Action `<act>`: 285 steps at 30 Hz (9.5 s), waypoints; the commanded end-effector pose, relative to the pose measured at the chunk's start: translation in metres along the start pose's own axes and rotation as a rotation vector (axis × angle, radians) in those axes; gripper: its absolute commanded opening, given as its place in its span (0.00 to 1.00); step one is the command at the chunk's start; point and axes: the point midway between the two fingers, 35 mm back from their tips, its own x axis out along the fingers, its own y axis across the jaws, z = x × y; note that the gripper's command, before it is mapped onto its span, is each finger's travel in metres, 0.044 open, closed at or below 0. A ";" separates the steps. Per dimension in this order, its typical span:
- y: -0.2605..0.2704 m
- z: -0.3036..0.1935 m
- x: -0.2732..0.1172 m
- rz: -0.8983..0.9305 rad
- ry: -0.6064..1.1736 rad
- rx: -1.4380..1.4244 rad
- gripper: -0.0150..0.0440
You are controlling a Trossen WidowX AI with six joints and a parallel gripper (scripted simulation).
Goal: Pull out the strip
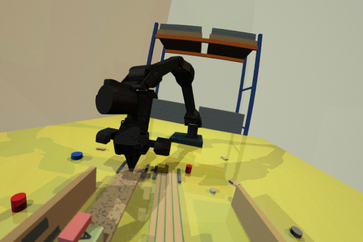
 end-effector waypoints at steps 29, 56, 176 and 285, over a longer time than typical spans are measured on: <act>-0.001 -0.054 0.006 0.006 0.021 -0.002 0.25; -0.003 -0.094 0.006 0.006 0.024 -0.002 0.25; -0.003 -0.102 -0.046 0.006 0.025 -0.024 0.97; 0.030 -0.015 -0.048 0.009 0.018 -0.023 0.25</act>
